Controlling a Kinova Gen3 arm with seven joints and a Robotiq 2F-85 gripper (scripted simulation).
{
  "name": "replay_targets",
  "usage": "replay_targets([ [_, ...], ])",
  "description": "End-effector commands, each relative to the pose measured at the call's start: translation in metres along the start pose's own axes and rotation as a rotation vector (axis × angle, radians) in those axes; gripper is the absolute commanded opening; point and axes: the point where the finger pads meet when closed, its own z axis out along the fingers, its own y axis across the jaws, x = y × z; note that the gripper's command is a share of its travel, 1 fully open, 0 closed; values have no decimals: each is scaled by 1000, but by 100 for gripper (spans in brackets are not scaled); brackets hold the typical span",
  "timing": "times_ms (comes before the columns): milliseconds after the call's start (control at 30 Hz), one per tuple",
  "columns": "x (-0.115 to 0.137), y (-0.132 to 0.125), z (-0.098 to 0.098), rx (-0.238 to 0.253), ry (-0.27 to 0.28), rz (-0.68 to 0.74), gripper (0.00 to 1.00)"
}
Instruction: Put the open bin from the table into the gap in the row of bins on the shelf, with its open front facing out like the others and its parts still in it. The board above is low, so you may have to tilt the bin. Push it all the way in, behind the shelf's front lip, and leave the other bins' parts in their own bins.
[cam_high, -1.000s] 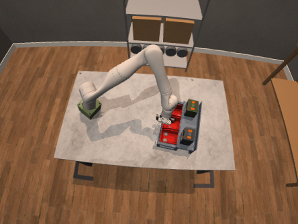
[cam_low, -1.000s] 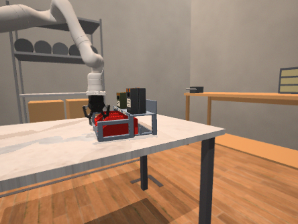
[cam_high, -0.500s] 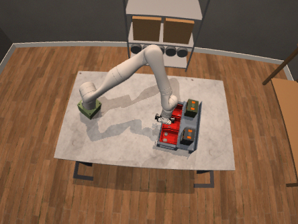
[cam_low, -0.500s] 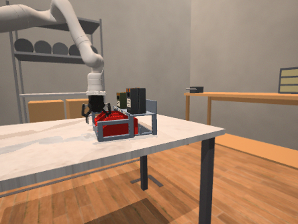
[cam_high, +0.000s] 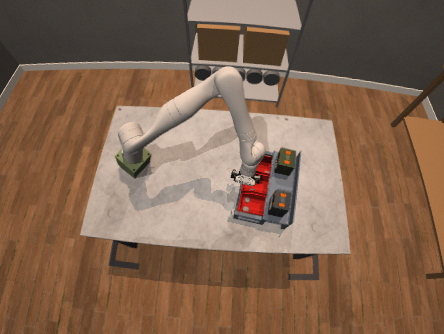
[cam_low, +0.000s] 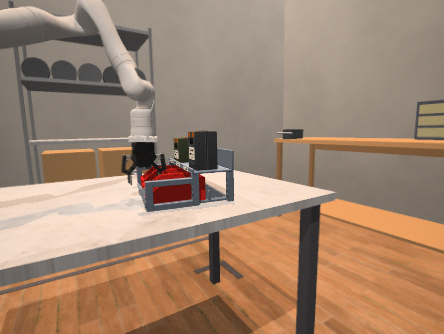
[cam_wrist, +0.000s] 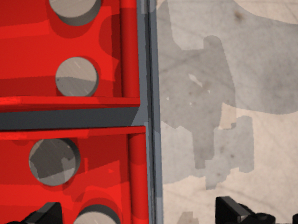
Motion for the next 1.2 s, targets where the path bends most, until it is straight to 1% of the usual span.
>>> replay_targets([
  [0,0,-1,-1,2,-1,0,100],
  [867,0,-1,-1,2,-1,0,100],
  [1033,0,0,-41,7,0,-1,100],
  [1167,0,0,-41,7,0,-1,100],
])
